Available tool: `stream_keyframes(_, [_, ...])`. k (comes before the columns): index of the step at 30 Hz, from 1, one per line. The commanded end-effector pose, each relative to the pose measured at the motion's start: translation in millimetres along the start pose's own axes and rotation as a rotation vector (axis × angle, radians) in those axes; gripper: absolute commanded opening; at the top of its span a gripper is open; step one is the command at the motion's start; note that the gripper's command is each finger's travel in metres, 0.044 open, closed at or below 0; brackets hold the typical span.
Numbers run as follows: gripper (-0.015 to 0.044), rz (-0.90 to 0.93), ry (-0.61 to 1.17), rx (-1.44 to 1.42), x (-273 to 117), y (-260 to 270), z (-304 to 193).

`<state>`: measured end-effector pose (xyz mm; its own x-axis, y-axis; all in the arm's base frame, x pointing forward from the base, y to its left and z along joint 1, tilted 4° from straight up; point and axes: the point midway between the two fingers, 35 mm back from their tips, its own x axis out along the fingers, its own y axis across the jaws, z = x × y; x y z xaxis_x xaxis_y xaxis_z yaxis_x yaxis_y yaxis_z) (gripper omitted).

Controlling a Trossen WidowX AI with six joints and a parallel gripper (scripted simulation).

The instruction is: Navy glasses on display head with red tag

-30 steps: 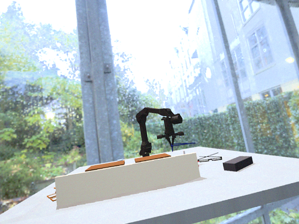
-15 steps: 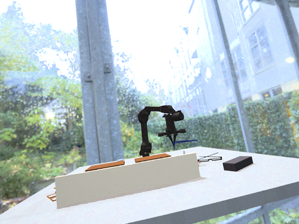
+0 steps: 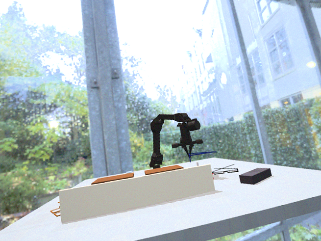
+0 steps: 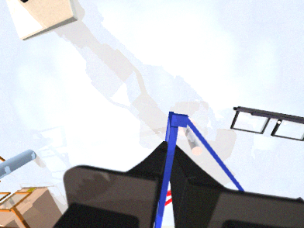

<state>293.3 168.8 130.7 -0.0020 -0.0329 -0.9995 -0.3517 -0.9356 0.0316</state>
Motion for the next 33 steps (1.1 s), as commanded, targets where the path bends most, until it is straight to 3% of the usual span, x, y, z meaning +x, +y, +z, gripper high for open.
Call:
stream_keyframes(1, [0.0000,0.010,-0.005,-0.005,13,1,0])
stream_keyframes(12, [0.0000,0.011,-0.005,-0.005,55,2,1])
stream_keyframes(33, [0.0000,0.011,-0.004,-0.005,56,12,-9])
